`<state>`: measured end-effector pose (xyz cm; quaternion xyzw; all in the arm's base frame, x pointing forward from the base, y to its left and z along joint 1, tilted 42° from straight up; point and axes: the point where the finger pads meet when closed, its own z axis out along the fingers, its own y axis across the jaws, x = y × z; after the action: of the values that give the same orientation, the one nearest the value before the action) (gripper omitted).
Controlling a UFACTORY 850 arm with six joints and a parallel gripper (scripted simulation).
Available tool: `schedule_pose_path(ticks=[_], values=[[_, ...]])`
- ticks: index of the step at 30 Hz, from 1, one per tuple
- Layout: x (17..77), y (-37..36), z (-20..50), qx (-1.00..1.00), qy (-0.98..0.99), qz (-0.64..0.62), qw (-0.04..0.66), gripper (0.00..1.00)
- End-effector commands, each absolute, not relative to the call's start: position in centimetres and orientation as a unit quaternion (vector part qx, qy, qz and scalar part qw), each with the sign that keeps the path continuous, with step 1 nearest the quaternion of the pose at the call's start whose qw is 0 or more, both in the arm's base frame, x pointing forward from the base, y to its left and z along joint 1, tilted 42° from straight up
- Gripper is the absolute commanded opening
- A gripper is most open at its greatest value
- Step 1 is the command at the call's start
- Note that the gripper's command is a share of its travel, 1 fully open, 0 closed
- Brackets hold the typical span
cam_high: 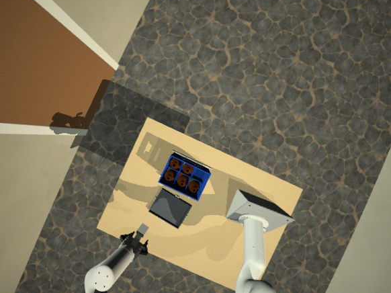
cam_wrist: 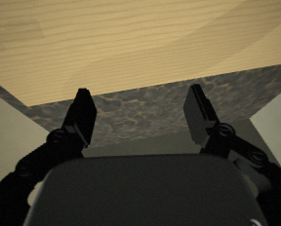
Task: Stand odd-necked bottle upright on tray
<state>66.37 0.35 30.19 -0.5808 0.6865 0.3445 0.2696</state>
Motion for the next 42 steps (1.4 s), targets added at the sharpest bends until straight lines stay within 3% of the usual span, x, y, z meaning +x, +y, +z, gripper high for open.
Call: schedule_pose_path(ticks=[1,16,42], values=[[66.3,-1.3,28.9,-0.568,0.7,0.342,0.265,1.0],[64.1,-11.9,19.6,-0.479,0.779,0.333,0.229,1.0],[52.0,-29.0,1.9,-0.288,0.887,0.325,0.155,1.0]])
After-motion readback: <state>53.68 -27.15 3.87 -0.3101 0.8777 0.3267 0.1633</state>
